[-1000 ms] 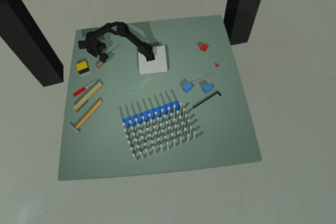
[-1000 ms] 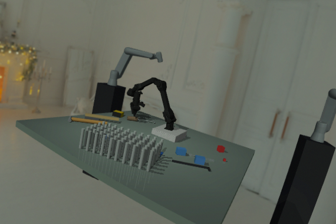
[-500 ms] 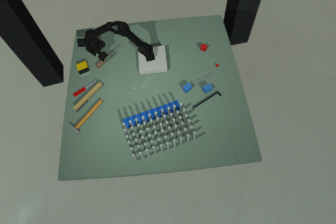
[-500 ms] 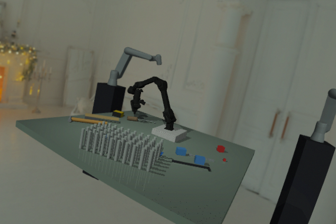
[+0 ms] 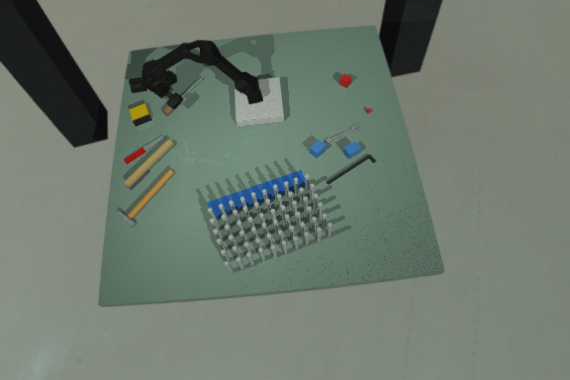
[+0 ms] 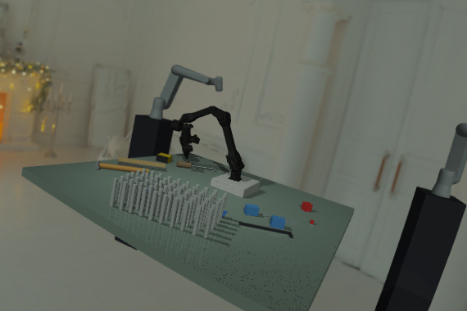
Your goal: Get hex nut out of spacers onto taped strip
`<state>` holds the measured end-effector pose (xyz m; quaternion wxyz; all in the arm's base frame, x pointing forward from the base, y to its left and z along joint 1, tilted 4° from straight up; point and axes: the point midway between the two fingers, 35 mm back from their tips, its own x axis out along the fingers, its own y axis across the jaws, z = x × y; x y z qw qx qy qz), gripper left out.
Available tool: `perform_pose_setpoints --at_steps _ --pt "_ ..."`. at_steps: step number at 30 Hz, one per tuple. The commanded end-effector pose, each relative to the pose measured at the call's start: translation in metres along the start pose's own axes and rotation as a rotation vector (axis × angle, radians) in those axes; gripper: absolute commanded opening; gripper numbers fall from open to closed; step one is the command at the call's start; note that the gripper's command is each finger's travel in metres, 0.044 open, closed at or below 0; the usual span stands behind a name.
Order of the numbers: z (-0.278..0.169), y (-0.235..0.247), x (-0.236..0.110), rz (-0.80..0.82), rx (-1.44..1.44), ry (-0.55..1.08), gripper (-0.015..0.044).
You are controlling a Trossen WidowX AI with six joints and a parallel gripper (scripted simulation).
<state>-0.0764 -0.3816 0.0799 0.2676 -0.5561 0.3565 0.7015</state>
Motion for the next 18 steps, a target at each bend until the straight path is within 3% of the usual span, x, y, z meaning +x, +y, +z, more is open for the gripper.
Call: perform_pose_setpoints --at_steps 1,6,12,18 --pt "0.0002 0.0005 -0.0053 0.070 0.018 -0.051 0.0440" --pt "0.0002 0.0005 -0.0053 0.070 0.018 -0.051 0.0440" --pt "0.0002 0.0005 -0.0053 0.070 0.018 -0.051 0.0282" --pt "0.0002 0.0005 -0.0053 0.070 0.018 -0.051 0.0280"
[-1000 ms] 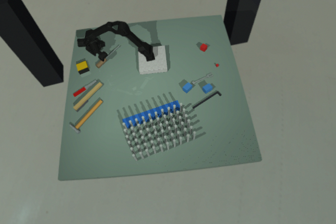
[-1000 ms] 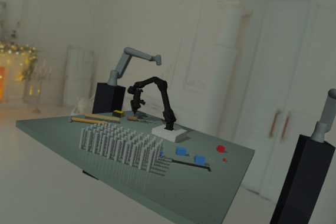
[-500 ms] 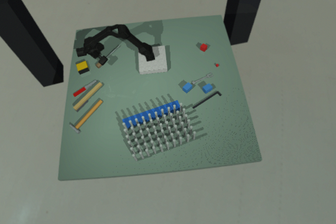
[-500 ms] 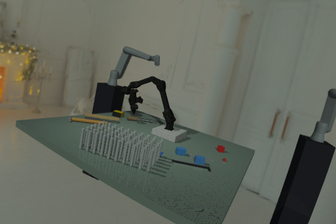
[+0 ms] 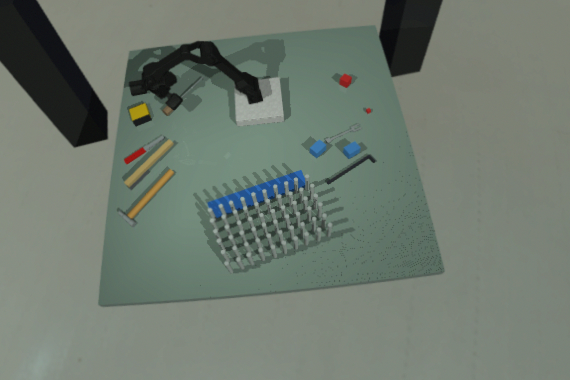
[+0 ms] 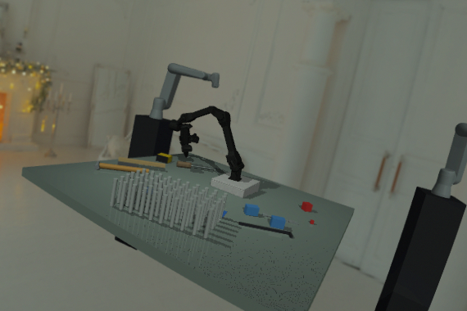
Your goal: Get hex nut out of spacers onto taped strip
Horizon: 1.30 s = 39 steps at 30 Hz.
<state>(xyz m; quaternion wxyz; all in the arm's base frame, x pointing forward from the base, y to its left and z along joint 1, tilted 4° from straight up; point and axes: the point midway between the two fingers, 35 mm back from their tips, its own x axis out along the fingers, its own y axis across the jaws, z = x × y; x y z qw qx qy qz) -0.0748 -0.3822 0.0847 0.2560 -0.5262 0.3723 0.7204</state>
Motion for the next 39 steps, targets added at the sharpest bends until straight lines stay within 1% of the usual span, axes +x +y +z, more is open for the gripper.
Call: perform_pose_setpoints --at_steps 1,39 --pt "0.001 0.000 0.000 0.004 0.006 -0.005 0.0280" --pt "-0.015 -0.015 0.054 0.004 0.005 -0.005 0.0280"
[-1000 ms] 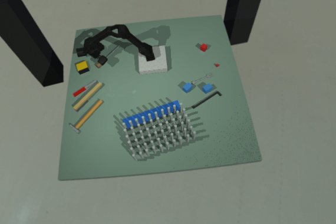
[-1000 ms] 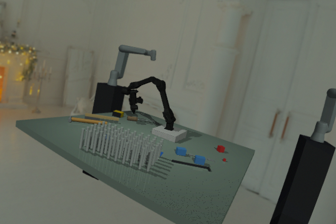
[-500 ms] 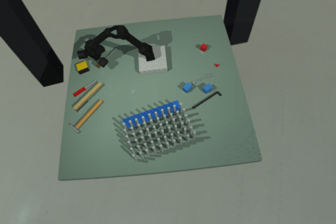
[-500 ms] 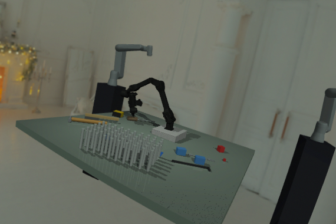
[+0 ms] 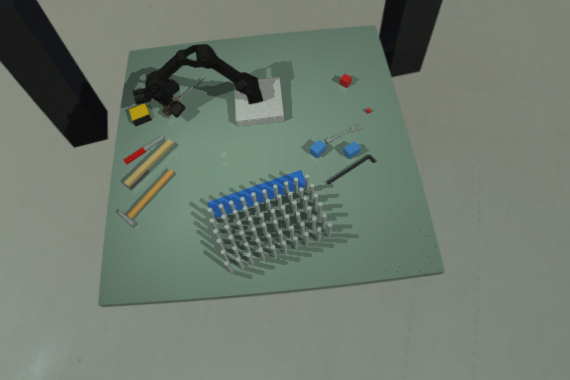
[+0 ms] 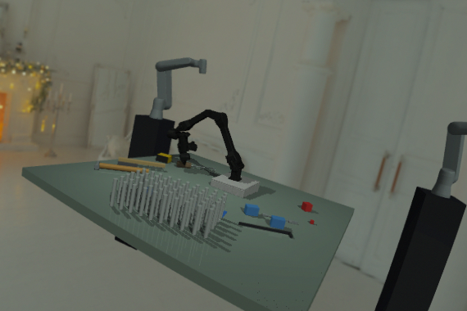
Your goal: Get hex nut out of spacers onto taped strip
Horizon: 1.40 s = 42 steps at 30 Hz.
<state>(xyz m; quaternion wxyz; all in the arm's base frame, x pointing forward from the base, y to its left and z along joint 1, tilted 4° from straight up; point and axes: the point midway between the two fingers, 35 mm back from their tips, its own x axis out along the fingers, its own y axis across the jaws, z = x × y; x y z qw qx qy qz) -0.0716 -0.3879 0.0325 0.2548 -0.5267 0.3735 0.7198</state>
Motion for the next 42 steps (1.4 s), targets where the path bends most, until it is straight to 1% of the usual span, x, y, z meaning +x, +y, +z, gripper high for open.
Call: perform_pose_setpoints --at_steps 1,9,12,20,22,25,26,42 --pt "0.000 -0.002 0.007 0.002 0.005 -0.008 0.0280" --pt "-0.002 -0.006 0.016 0.002 0.005 -0.008 0.0280" --pt "-0.002 -0.006 0.016 0.002 0.005 -0.008 0.0201" --pt "-0.002 -0.006 0.016 0.002 0.005 -0.008 0.0148" --pt "-0.002 -0.004 0.013 0.002 0.005 -0.008 0.0095" --pt "-0.001 0.003 -0.002 0.002 0.004 -0.007 0.0017" --pt "0.000 0.005 -0.007 0.002 0.004 -0.007 0.0000" --pt "0.021 0.034 -0.095 0.001 0.001 -0.006 0.0000"
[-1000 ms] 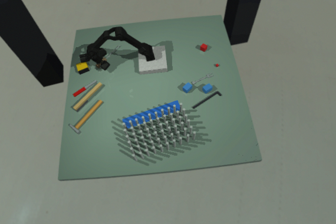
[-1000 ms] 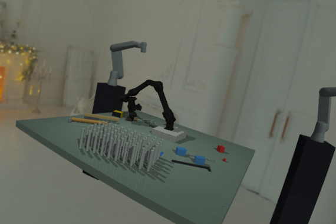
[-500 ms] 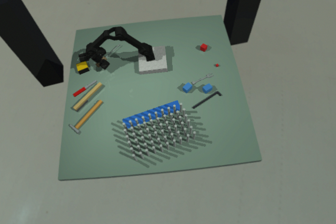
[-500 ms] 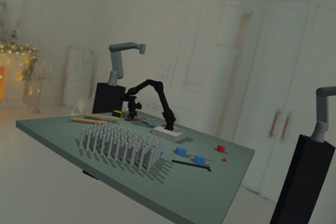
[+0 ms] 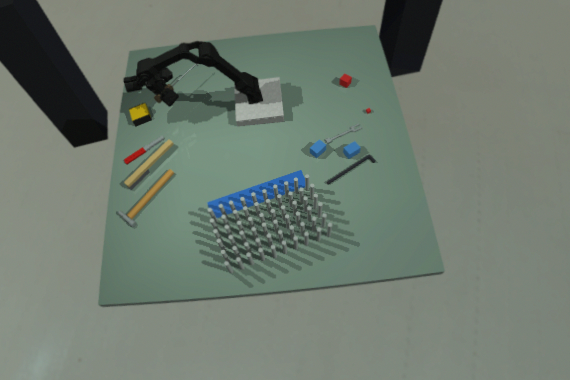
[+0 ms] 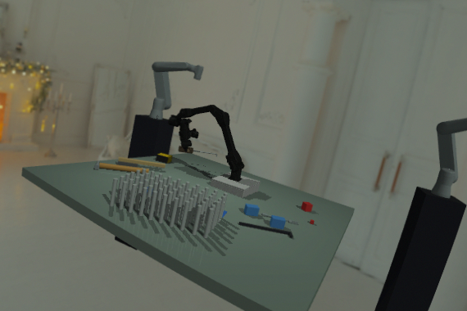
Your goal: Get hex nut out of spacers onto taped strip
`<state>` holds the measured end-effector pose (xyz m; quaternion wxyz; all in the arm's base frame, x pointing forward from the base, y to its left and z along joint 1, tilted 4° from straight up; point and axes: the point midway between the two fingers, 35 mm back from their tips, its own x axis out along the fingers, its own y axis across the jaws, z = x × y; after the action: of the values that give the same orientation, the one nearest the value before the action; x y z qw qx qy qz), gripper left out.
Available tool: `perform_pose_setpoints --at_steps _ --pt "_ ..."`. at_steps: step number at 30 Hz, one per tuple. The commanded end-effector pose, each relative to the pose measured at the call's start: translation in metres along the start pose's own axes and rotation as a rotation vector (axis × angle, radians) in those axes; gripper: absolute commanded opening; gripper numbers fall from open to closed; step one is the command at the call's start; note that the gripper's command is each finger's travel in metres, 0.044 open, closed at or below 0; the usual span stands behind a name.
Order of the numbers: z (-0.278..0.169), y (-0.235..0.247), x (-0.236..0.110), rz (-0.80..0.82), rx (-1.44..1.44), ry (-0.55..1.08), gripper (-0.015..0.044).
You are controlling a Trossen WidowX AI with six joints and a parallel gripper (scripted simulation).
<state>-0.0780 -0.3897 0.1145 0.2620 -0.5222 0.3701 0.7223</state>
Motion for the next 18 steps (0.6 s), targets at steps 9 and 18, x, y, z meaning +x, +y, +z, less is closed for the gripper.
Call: perform_pose_setpoints --at_steps 9,18 --pt "0.026 0.012 -0.065 0.009 -0.003 0.011 0.0000" --pt "0.016 -0.006 -0.075 0.006 -0.152 0.045 0.0000"
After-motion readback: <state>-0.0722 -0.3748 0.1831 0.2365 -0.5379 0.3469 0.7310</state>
